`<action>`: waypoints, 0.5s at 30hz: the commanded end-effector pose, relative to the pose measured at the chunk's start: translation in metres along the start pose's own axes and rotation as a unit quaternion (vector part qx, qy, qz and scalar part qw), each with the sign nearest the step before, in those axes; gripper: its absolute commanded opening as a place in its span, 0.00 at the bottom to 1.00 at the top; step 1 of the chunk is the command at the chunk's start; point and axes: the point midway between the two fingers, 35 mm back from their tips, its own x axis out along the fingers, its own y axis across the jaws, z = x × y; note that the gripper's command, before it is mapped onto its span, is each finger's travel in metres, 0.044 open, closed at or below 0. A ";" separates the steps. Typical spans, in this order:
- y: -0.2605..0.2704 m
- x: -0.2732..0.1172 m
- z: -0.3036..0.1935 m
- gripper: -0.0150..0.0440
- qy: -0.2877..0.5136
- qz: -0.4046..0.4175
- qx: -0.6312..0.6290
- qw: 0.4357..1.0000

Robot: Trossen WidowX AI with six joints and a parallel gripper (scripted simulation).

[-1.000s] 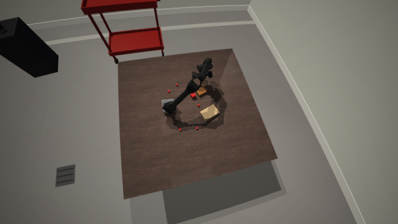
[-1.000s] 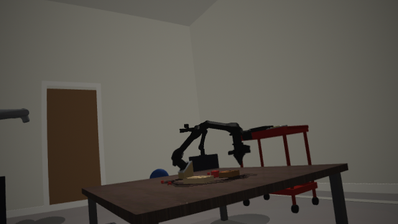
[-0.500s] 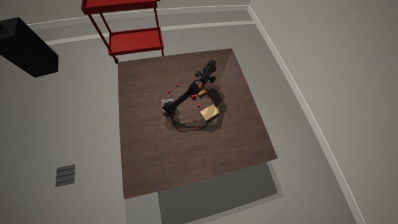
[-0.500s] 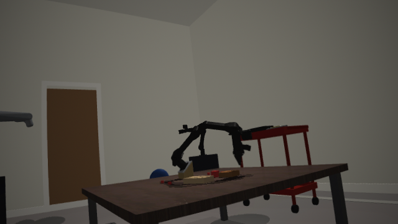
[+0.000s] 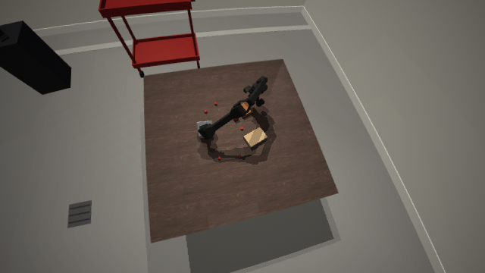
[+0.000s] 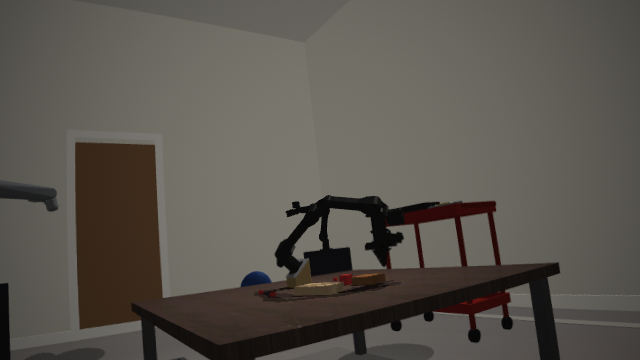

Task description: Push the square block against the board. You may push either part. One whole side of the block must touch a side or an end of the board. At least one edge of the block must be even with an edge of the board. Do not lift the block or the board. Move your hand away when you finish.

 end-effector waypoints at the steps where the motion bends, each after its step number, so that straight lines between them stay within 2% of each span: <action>1: -0.005 0.000 0.001 0.25 0.000 -0.001 0.030 1.000; 5: -0.005 0.002 0.001 0.25 0.000 -0.001 0.031 1.000; 10: -0.009 0.053 0.002 0.25 0.000 -0.003 0.054 0.999; 15: -0.009 0.055 0.001 0.25 0.000 -0.003 0.055 0.998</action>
